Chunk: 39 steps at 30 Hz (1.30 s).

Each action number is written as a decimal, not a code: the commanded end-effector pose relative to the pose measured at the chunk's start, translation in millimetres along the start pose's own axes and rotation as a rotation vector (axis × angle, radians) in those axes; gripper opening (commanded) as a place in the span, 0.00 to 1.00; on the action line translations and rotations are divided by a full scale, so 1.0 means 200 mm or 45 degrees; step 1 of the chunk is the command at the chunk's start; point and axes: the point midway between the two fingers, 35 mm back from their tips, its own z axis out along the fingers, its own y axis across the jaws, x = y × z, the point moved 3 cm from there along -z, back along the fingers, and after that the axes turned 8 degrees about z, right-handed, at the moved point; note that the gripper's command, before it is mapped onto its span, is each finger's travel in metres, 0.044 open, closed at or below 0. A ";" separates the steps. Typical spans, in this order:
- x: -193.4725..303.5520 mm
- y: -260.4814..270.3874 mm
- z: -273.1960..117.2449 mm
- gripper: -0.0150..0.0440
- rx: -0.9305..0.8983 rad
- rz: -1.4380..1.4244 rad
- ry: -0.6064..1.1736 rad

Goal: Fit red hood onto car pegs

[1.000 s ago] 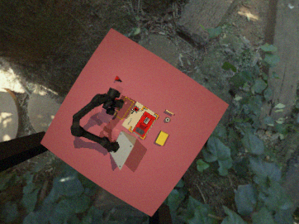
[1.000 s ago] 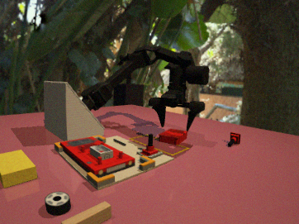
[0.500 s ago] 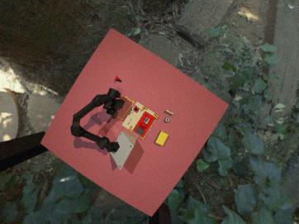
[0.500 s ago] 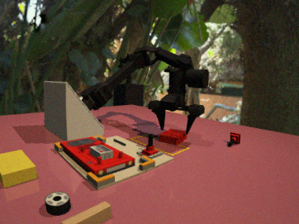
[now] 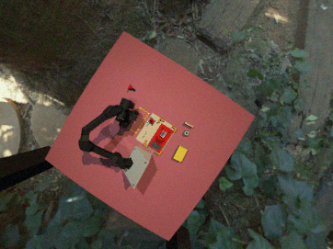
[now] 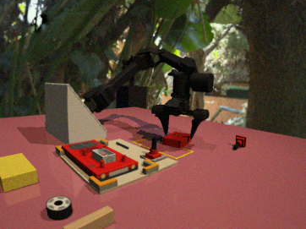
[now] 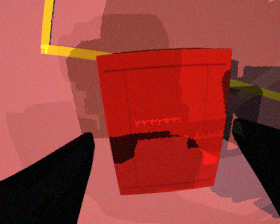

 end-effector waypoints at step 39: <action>0.00 0.00 0.04 0.58 -0.001 0.002 0.003</action>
